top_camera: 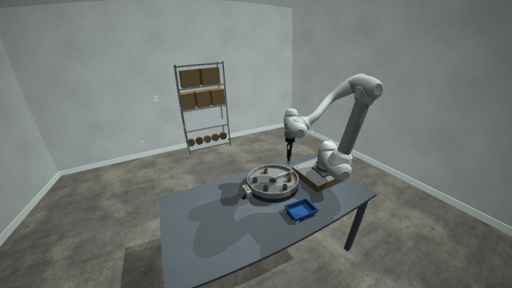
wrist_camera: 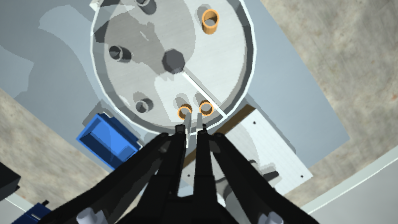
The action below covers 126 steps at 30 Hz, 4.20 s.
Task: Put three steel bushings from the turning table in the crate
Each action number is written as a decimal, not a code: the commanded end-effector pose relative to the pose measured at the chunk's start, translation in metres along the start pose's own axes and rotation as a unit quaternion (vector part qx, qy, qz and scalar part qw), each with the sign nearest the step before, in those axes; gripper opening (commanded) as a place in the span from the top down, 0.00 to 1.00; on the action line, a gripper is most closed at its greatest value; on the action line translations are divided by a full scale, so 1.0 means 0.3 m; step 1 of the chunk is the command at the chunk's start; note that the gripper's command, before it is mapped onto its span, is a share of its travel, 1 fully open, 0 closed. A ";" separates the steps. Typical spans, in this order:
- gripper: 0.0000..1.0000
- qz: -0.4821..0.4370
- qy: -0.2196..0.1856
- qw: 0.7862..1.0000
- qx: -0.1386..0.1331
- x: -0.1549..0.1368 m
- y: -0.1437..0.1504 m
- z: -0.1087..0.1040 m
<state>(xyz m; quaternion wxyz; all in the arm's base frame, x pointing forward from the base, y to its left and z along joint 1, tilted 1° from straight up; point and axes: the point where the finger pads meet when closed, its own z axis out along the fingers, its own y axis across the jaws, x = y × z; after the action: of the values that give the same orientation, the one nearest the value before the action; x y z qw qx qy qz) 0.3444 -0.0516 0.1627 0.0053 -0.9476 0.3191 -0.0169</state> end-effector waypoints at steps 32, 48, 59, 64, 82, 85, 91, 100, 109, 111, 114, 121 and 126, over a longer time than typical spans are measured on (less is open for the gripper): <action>0.90 0.003 -0.008 1.000 -0.002 -0.016 -0.002 0.009; 0.90 0.003 -0.008 1.000 -0.002 -0.016 -0.002 0.009; 0.90 0.003 -0.008 1.000 -0.002 -0.016 -0.002 0.009; 0.90 0.003 -0.008 1.000 -0.002 -0.016 -0.002 0.009; 0.90 0.003 -0.008 1.000 -0.002 -0.016 -0.002 0.009; 0.90 0.003 -0.008 1.000 -0.002 -0.016 -0.002 0.009; 0.90 0.003 -0.008 1.000 -0.002 -0.016 -0.002 0.009; 0.90 0.003 -0.008 1.000 -0.002 -0.016 -0.002 0.009; 0.90 0.003 -0.008 1.000 -0.002 -0.016 -0.002 0.009; 0.90 0.003 -0.008 1.000 -0.002 -0.016 -0.002 0.009; 0.90 0.003 -0.008 1.000 -0.002 -0.016 -0.002 0.009; 0.90 0.003 -0.008 1.000 -0.002 -0.016 -0.002 0.009; 0.90 0.003 -0.008 1.000 -0.002 -0.016 -0.002 0.009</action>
<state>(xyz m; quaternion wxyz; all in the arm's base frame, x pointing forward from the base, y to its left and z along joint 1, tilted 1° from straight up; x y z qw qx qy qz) 0.3443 -0.0515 0.1626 0.0054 -0.9476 0.3191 -0.0167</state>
